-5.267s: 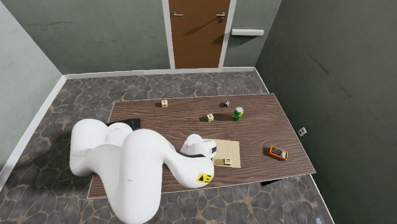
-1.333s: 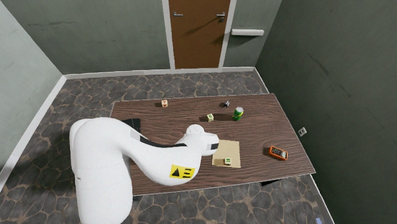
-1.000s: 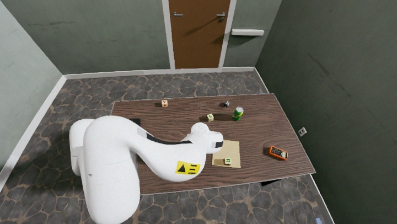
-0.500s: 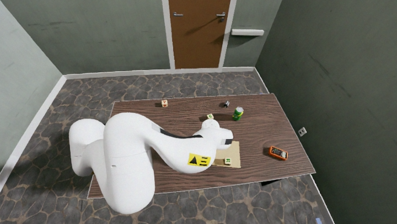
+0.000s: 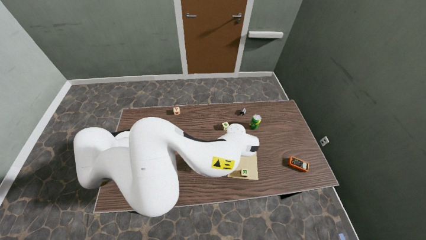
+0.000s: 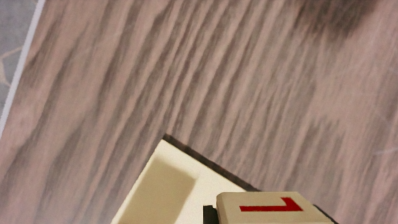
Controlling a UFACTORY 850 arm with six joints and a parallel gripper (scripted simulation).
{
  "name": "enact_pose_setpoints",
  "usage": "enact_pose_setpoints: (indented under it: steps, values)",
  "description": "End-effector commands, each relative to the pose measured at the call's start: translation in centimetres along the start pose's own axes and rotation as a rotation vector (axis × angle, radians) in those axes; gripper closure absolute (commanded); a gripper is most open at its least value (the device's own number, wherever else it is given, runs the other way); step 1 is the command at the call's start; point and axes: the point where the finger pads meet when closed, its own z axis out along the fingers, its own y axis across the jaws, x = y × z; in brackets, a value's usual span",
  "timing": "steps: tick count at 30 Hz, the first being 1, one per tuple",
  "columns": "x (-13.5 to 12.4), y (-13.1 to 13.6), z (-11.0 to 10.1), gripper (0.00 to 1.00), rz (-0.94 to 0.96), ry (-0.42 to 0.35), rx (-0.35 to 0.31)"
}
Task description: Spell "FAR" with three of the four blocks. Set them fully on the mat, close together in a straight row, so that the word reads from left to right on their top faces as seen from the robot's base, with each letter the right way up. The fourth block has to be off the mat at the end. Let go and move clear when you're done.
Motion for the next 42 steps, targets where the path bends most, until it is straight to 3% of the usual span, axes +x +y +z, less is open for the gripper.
enact_pose_setpoints:
  steps: [1, 24, 42]
  values:
    - [-2.0, 0.0, 0.0, 0.56, -0.137, 0.018, -0.012]
    - [-9.2, 1.1, -0.2, 0.56, -0.676, 0.011, -0.031]
    - [-13.4, 2.5, -0.4, 0.56, -1.035, -0.008, -0.052]
